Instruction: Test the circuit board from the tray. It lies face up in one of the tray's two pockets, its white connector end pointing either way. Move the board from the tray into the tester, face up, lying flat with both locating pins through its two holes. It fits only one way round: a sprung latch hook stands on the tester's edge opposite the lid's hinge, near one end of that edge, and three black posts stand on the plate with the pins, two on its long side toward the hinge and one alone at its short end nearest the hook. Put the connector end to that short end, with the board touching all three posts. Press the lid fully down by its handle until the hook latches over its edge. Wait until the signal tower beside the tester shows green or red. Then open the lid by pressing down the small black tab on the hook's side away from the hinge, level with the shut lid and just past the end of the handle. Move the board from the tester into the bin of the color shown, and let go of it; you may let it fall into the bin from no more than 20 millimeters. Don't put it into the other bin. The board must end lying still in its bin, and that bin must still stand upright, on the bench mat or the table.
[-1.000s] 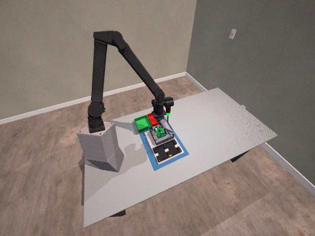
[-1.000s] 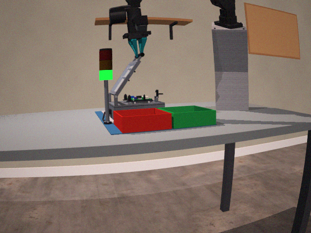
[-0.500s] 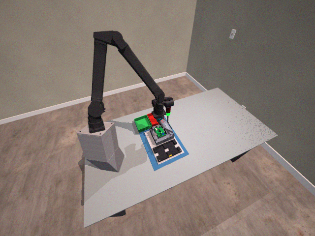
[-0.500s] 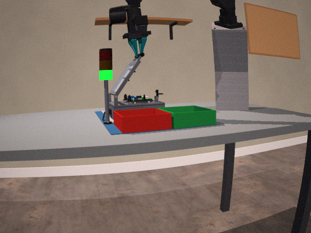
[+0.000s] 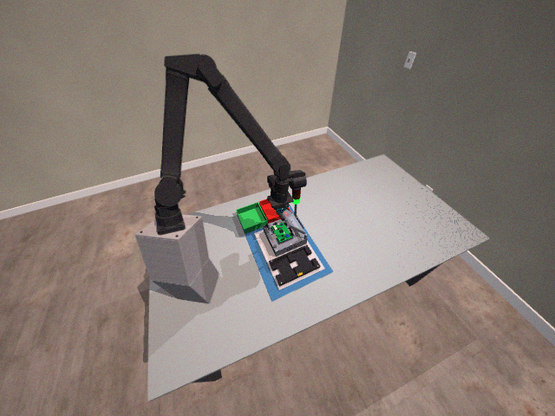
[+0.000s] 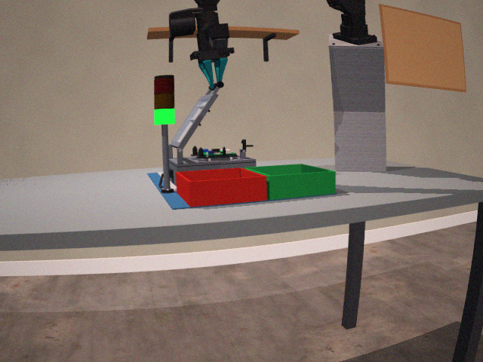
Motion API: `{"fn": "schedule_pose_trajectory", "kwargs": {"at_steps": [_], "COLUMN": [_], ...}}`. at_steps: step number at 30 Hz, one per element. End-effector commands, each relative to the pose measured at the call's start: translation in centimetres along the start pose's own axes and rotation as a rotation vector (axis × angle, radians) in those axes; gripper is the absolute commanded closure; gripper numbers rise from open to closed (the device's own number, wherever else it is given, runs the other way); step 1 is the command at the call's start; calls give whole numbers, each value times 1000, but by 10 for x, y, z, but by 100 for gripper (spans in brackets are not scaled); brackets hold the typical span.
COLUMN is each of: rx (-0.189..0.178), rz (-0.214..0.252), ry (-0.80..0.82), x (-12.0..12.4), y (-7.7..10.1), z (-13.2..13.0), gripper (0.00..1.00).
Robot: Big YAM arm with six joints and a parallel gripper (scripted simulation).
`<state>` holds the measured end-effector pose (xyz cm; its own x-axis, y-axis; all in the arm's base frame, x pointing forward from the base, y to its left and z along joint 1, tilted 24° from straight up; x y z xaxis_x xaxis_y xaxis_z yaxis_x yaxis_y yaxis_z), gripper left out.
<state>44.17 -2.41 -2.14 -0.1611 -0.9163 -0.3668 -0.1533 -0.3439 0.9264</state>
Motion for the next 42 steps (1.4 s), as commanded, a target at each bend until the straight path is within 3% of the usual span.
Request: {"fn": "schedule_pose_trajectory", "kwargs": {"at_steps": [1,29,30,33,42], "rx": [182,182,166,180,180], "rz": [-7,-7,-6,-7,-7], "ry": [19,19,13,18,18], "x": [-6,-6,-6,-6,-6], "y": [48,48,48,48,49], "z": [-68,-68,-67,-70,-70], "gripper": [100,100,100,100,100]}}
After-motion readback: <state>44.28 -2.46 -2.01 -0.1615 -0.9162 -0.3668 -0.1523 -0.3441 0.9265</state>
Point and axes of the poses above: the point where the finger pads meet when closed, its own y axis back along the fingers, its own z axis across the jaws, x = y × z, the point moved 3 cm from there along y, back along the fingers, and after that the axes turned 5 degrees about -y, right-handed, at the moved point
